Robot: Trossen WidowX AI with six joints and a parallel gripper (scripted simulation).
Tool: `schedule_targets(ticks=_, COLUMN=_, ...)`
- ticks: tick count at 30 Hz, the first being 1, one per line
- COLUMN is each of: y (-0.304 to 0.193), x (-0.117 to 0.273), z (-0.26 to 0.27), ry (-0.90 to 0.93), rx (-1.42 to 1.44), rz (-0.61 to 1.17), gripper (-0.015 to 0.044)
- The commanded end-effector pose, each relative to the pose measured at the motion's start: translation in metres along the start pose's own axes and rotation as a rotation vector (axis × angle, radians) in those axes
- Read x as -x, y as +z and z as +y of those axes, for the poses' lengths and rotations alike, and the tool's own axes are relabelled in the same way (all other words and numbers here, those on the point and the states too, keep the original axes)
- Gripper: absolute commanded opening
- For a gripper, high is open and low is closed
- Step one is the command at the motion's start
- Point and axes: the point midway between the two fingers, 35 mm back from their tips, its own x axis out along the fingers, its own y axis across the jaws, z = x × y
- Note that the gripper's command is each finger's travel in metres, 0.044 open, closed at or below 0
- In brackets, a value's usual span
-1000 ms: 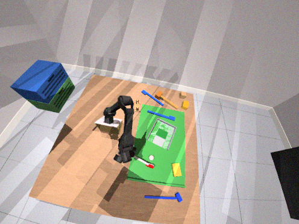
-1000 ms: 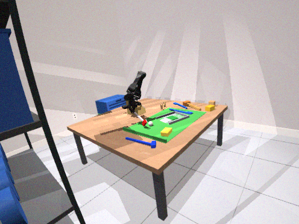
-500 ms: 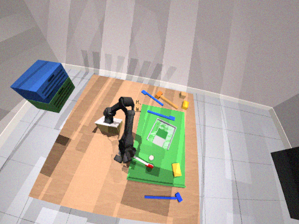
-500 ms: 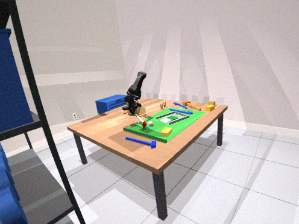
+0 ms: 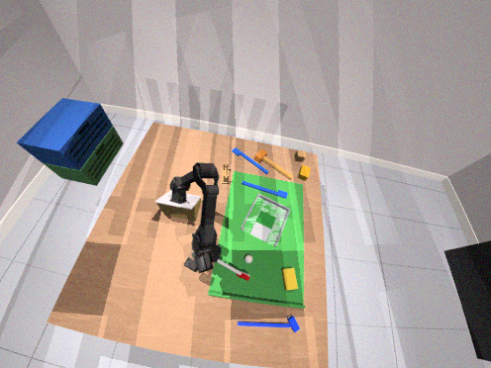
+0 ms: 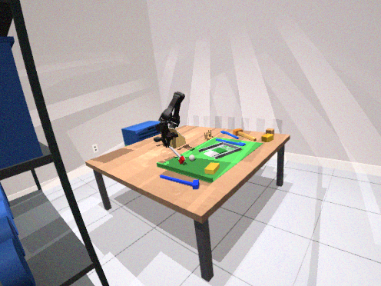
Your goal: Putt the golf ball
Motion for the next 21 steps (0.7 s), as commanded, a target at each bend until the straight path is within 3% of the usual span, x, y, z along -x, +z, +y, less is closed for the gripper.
schedule_targets(ticks=1, y=0.001, x=0.0, z=-0.012, ry=0.0, rx=0.001, rz=-0.006, gripper=0.0)
schedule_targets(ticks=12, y=0.0, x=-0.001, z=-0.007, ry=0.003, rx=-0.005, rz=-0.003, gripper=0.0)
schedule_targets(ticks=21, y=0.004, x=0.002, z=0.109, ry=0.006, rx=-0.001, rz=-0.006, gripper=0.0)
